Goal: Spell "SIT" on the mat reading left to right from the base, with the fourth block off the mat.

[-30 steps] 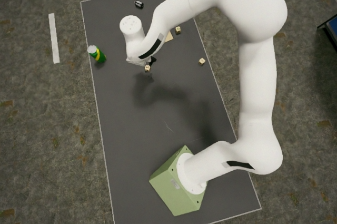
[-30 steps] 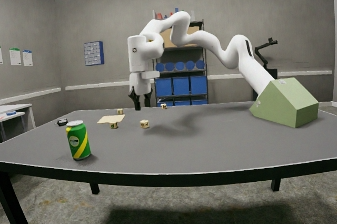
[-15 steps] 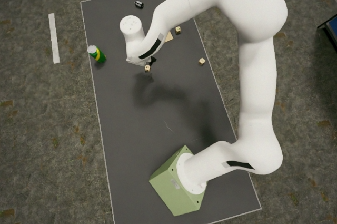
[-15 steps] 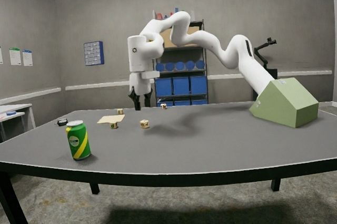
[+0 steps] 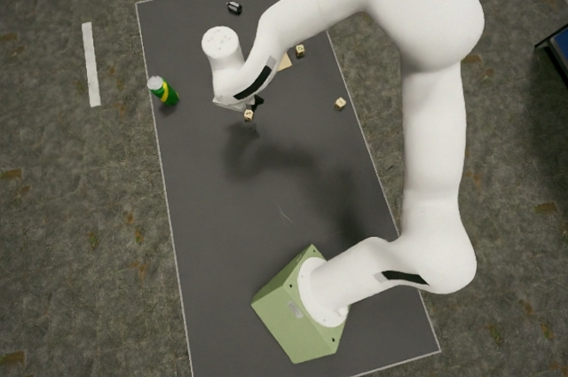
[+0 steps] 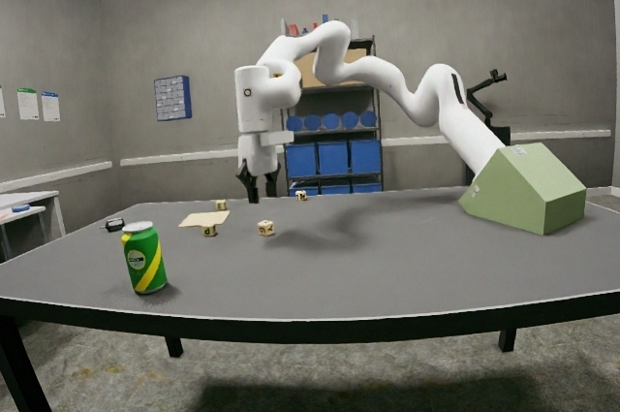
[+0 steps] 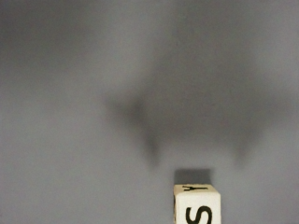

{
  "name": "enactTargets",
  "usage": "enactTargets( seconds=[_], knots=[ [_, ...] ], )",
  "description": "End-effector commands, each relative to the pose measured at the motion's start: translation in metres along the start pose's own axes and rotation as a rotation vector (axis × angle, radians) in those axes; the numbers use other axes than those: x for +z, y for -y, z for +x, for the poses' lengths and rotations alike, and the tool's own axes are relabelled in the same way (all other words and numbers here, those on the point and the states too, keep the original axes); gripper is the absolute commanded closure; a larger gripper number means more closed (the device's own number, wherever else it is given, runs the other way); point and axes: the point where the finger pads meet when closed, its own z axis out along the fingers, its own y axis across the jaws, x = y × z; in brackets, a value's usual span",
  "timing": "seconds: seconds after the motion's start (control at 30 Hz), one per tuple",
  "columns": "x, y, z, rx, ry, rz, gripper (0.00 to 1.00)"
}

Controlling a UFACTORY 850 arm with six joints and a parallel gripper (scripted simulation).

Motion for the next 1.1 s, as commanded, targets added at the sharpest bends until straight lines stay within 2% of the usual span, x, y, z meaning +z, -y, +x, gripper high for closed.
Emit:
enactTargets(
  seconds=[0.0,0.53,1.07],
  knots=[
    [0.0,0.0,0.0,0.001,0.001,-0.001,0.31],
    [0.014,-0.001,0.0,0.001,0.001,-0.002,0.31],
    [0.037,-0.001,0.0,0.001,0.001,-0.002,0.31]
  ],
)
